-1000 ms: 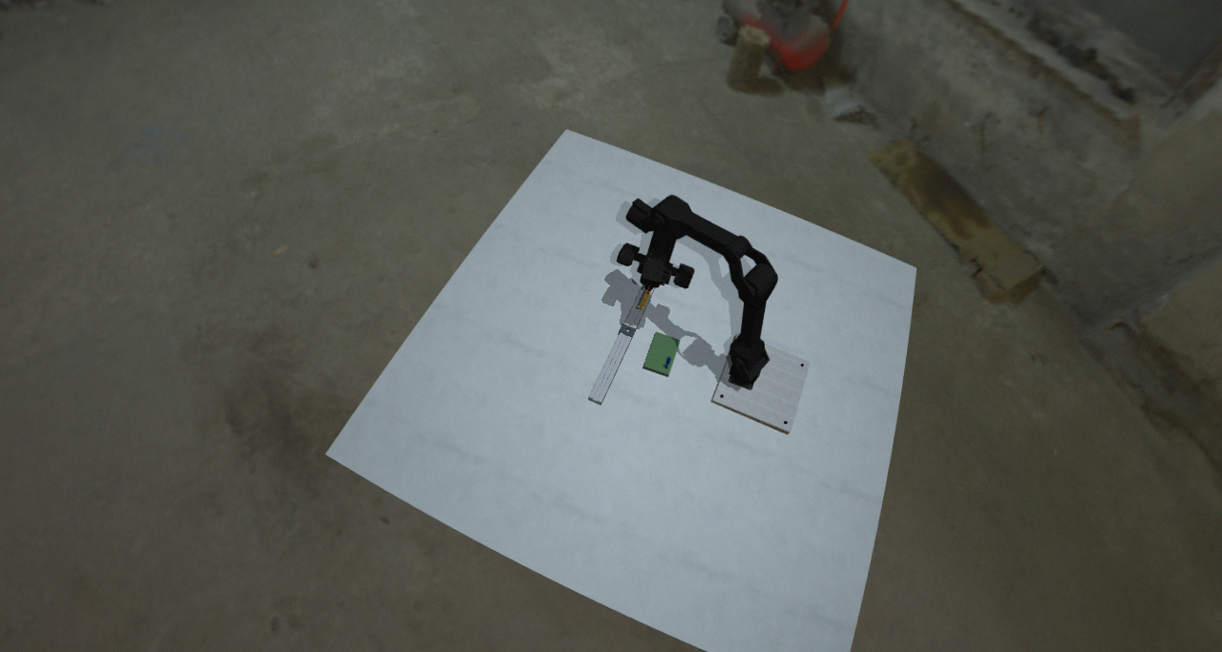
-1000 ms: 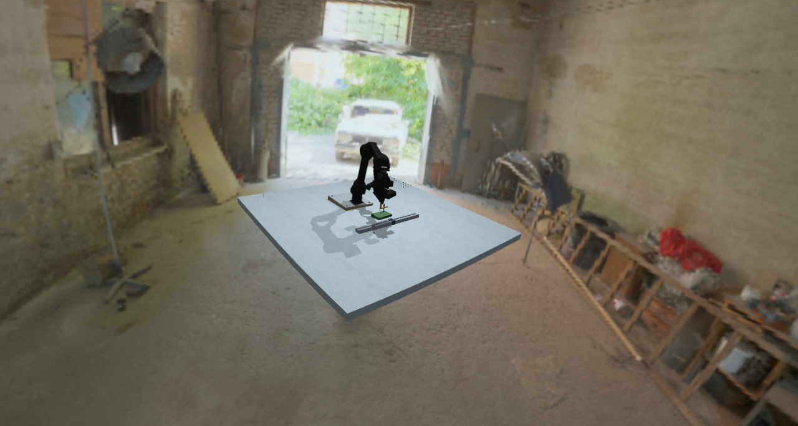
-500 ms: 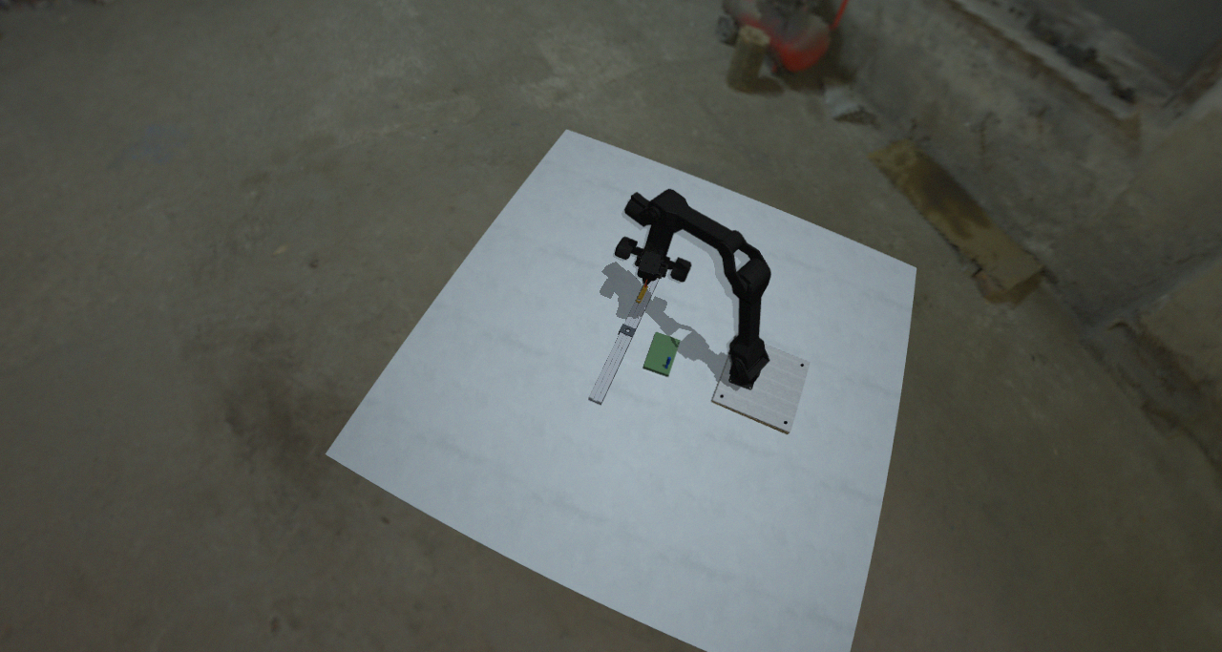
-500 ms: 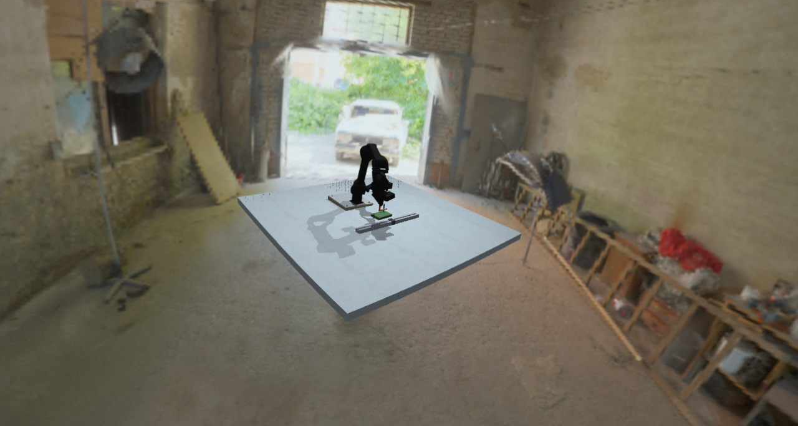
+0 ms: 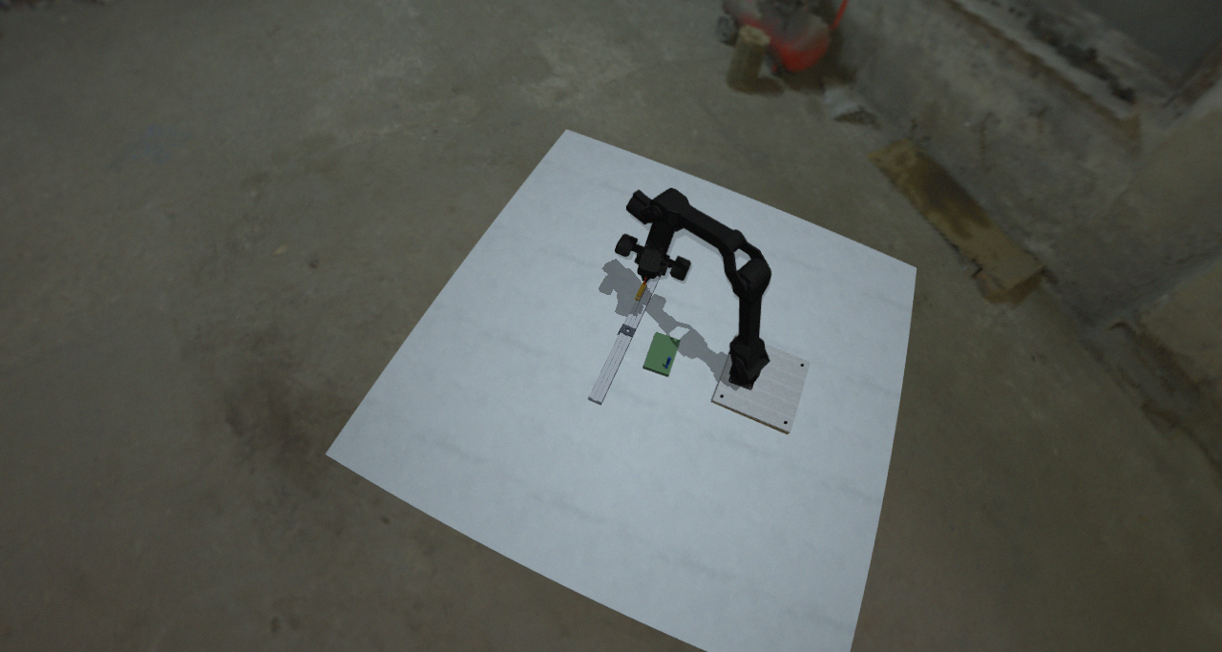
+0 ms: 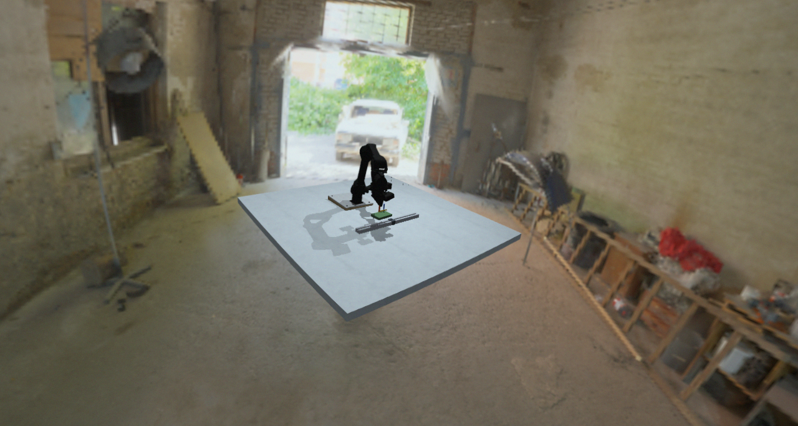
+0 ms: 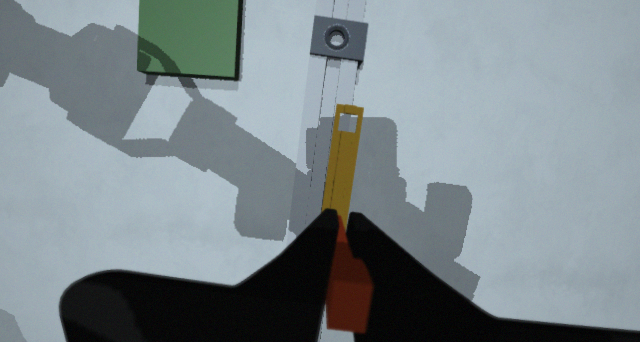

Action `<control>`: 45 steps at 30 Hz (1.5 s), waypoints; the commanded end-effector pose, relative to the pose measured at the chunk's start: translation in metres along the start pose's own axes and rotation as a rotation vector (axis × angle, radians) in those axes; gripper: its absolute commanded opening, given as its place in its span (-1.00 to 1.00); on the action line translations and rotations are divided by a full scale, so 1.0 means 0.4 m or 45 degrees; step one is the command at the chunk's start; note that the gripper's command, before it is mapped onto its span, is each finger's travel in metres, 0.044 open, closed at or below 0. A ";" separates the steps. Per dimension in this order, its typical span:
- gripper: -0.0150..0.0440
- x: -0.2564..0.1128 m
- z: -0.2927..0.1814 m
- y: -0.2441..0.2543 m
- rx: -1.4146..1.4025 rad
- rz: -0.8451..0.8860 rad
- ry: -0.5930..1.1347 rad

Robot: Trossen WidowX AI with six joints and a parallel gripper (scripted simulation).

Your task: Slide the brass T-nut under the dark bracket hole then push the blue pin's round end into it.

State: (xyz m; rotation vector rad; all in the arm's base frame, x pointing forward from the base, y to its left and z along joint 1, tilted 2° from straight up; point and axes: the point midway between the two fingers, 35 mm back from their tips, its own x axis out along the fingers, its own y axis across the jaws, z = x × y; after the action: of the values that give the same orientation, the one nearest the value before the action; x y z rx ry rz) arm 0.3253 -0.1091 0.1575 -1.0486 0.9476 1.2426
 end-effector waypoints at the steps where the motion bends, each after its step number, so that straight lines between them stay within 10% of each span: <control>1: -1.00 0.004 0.001 0.004 -0.003 -0.011 -0.008; 45: -1.00 0.012 -0.009 0.015 -0.023 -0.200 -0.029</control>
State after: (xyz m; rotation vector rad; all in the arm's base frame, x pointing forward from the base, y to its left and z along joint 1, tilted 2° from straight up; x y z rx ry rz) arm 0.3214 -0.1122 0.1528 -1.0976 0.8321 1.1336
